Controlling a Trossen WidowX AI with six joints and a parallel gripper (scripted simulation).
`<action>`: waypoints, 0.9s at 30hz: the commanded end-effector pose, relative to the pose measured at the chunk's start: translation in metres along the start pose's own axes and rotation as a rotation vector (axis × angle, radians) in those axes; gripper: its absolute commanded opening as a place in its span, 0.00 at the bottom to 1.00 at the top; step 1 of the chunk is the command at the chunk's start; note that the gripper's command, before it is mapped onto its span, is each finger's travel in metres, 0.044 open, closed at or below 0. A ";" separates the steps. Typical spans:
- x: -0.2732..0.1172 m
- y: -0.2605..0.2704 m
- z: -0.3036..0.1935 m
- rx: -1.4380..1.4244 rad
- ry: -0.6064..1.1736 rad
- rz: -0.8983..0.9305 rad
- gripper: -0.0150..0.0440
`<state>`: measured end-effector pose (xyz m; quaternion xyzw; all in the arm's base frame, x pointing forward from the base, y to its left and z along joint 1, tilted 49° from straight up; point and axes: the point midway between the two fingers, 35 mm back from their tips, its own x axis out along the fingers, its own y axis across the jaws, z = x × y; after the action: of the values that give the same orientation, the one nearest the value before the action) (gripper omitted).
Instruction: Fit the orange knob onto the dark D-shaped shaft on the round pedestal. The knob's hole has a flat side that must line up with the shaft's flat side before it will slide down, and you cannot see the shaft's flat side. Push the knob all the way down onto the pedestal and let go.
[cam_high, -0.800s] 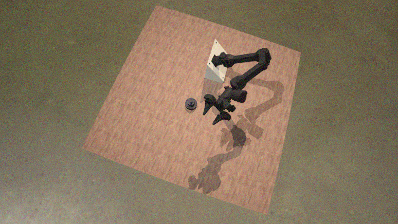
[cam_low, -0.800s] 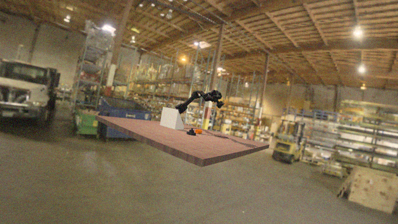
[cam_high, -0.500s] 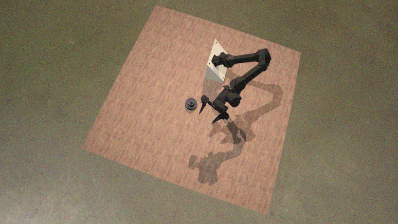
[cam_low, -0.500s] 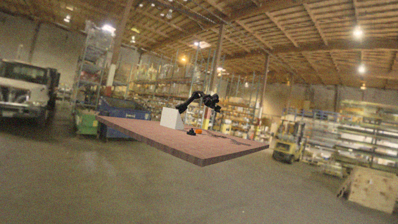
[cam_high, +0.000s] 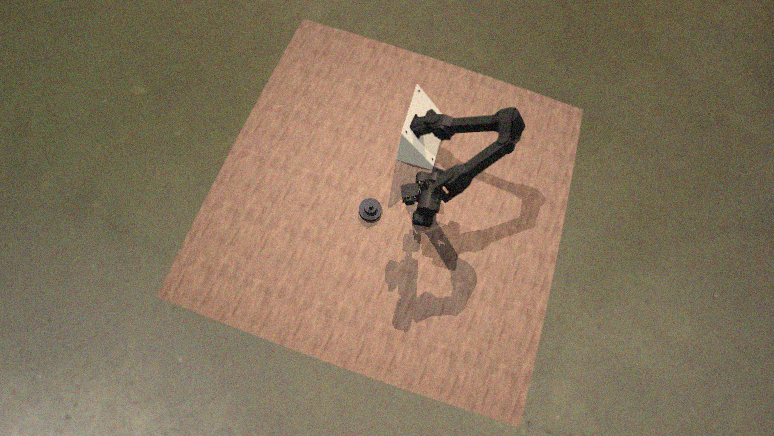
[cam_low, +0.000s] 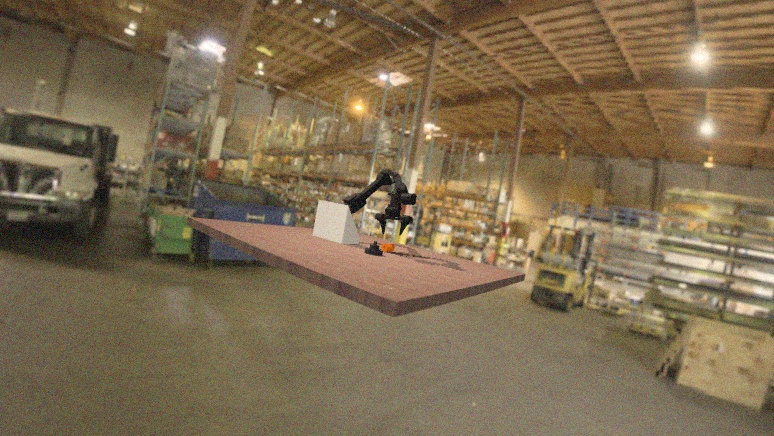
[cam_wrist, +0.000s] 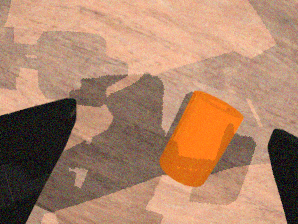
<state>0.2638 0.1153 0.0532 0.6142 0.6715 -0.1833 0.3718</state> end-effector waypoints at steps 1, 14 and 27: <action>0.007 -0.025 -0.018 0.266 0.106 -0.119 1.00; 0.028 -0.025 -0.020 0.266 0.106 -0.119 1.00; 0.044 -0.026 -0.021 0.265 0.105 -0.119 1.00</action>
<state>0.2370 0.1520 0.0354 0.6273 0.6936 -0.2544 0.2463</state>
